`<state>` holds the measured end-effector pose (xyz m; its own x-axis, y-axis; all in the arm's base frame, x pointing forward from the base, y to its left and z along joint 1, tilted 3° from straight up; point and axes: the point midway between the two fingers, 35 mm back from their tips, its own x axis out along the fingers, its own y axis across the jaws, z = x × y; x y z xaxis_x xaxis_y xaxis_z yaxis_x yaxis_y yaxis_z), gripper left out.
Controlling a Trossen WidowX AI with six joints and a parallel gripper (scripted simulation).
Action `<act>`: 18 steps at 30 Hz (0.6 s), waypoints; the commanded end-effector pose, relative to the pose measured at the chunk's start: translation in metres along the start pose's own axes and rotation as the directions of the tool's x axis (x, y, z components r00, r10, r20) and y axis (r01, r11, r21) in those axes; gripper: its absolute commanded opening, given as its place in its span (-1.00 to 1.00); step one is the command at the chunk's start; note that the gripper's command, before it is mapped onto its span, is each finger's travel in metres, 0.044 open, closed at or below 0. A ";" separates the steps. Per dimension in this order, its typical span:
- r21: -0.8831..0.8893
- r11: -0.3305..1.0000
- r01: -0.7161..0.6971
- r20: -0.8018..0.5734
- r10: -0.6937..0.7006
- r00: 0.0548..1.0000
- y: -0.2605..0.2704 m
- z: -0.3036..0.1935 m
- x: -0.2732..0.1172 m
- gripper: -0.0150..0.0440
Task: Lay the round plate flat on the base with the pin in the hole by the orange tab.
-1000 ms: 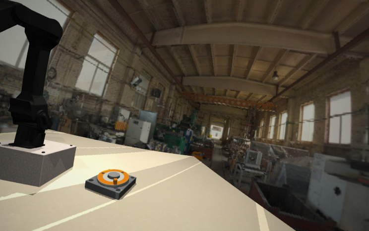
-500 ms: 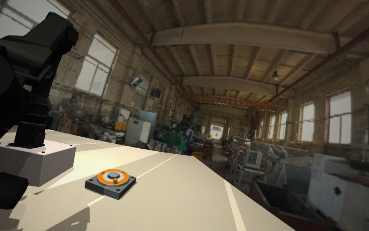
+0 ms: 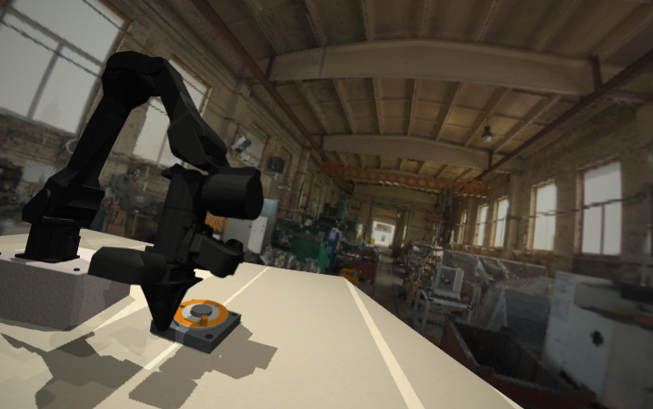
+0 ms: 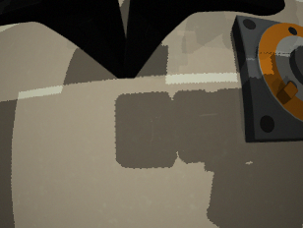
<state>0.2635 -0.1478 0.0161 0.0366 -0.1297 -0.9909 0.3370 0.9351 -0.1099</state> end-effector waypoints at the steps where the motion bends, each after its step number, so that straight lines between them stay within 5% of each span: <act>1: -0.107 0.992 -0.073 -0.027 0.070 0.997 0.038 0.001 -0.010 -0.49; 5: -0.245 0.955 -0.169 -0.082 0.153 0.985 0.092 -0.006 -0.025 -0.49; 10: -0.252 0.952 -0.173 -0.085 0.157 0.984 0.094 -0.008 -0.025 -0.49; 18: -0.252 0.952 -0.174 -0.085 0.157 0.984 0.101 -0.012 0.018 -0.49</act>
<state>0.2931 -0.0554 0.0050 0.0322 0.0357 -0.9988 0.0802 0.9960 0.0382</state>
